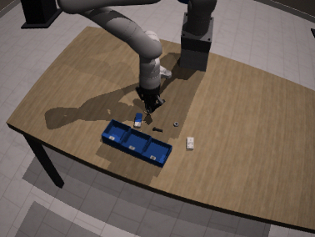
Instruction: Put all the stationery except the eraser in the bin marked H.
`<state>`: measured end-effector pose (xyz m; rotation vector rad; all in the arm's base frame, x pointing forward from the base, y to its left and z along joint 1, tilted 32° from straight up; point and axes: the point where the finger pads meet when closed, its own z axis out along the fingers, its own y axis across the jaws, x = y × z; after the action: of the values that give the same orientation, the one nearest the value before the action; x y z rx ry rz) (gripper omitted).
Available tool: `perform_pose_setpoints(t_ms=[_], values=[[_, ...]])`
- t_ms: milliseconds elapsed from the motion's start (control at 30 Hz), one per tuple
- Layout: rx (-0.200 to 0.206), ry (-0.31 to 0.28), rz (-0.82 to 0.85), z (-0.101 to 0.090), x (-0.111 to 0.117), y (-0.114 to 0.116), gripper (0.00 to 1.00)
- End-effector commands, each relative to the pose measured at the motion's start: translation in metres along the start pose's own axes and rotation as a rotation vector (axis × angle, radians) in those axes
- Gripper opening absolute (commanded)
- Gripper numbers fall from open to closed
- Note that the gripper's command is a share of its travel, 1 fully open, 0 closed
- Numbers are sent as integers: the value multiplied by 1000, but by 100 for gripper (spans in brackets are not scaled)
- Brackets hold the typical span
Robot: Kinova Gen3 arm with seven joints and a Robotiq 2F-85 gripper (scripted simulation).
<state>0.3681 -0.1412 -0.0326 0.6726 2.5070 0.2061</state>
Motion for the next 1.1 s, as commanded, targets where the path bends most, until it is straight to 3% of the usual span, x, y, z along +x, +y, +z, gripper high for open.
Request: perform_pose_setpoints(t_ms=[0, 167, 1067], values=[[7, -10, -2, -10, -5, -3, 10], [7, -10, -2, -27, -4, -3, 10], [7, -10, -2, -33, -4, -3, 10]])
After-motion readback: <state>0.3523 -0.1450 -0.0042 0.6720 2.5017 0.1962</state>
